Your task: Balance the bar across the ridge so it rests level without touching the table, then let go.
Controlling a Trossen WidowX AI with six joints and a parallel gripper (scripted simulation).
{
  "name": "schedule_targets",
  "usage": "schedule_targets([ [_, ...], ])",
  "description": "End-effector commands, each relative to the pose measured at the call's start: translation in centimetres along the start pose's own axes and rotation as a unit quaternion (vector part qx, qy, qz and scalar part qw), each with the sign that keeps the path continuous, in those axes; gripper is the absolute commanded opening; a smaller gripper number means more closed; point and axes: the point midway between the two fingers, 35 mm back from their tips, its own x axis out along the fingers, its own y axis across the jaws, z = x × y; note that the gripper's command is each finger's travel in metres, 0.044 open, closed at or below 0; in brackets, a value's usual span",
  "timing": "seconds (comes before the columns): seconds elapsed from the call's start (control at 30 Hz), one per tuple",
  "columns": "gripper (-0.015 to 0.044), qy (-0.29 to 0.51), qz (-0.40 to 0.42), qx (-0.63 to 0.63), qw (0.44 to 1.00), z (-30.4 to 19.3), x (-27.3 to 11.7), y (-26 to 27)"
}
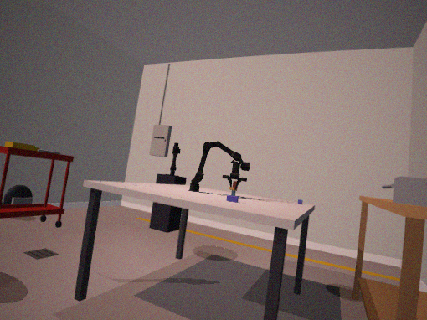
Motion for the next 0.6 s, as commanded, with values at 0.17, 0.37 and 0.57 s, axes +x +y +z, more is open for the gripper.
schedule_targets([
  [0.17, 0.0, 0.0, 0.001, 0.001, 1.0, -0.02, 0.1, 0.04],
  [0.37, 0.0, 0.0, 0.001, 0.001, 1.0, -0.02, 0.16, 0.04],
  [0.57, 0.0, 0.0, 0.001, 0.001, 1.0, -0.02, 0.2, 0.04],
])
